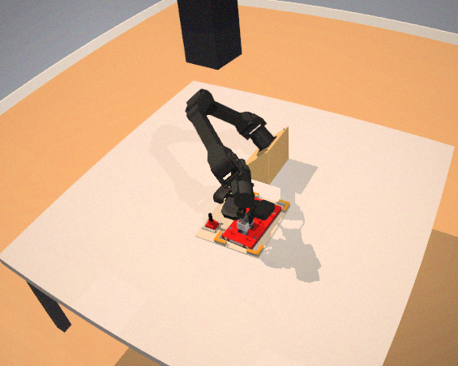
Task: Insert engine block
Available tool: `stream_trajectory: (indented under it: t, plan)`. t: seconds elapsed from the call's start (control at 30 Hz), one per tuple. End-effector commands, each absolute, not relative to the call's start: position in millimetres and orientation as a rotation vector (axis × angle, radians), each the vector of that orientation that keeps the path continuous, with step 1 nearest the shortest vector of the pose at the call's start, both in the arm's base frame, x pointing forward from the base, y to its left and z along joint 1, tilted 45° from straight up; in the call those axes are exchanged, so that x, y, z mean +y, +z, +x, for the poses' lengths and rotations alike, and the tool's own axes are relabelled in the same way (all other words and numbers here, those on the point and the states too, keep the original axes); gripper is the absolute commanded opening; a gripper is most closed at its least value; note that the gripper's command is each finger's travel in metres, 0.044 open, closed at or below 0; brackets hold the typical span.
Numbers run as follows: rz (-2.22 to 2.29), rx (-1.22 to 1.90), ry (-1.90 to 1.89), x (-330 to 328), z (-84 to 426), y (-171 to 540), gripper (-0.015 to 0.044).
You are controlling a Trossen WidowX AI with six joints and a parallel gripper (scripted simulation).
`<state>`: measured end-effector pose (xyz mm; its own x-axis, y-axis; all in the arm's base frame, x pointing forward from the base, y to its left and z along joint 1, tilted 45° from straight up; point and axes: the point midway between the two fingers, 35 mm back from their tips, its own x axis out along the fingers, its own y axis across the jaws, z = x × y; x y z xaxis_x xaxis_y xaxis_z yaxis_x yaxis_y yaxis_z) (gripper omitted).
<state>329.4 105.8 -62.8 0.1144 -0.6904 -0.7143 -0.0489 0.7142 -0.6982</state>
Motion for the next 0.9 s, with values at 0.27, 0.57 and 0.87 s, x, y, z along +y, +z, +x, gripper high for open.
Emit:
stream_trajectory:
  t: [0.27,0.57,0.87]
  plan:
    - [-0.668,1.395,-0.523,104.1,329.7,-64.8,0.0159]
    - [-0.668,1.395,-0.523,102.8,330.0,-66.2,0.0159]
    - [-0.668,1.395,-0.523,101.5,330.2,-67.5,0.0159]
